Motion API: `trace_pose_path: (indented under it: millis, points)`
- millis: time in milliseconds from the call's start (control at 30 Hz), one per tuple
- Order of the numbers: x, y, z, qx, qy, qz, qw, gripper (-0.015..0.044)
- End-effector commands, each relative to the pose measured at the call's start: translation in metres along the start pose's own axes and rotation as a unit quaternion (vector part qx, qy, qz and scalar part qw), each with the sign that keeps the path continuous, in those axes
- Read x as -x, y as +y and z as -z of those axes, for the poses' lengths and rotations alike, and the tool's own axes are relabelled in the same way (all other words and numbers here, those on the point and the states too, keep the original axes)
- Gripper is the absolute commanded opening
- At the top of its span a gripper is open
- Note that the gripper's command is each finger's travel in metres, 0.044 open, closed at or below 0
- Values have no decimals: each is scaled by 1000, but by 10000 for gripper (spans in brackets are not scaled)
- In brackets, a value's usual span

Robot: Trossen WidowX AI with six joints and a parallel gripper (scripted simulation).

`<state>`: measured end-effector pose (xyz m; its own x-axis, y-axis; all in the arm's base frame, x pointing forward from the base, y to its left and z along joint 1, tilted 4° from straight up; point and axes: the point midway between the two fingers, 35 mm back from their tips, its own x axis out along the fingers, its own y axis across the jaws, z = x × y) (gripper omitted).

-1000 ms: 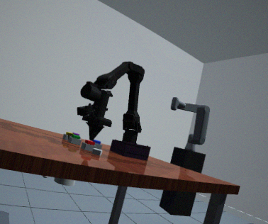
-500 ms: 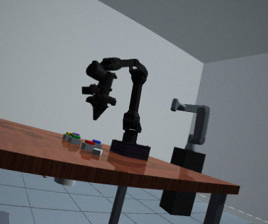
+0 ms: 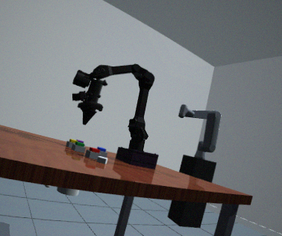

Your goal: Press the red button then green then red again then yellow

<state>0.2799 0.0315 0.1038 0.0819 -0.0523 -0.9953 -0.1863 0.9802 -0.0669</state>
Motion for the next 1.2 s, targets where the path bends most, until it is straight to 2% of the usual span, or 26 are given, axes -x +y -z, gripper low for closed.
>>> trace_pose_path:
  millis: [0, 100, 867, 1167]
  points:
    - [-33, 0, 2, 8, 7, -2, 1000, 20]
    - [-56, 0, 5, 8, 7, -2, 1000, 20]
    - [-88, 0, 5, 8, 7, -1, 1000, 20]
    - [-89, 0, 5, 8, 7, -1, 1000, 20]
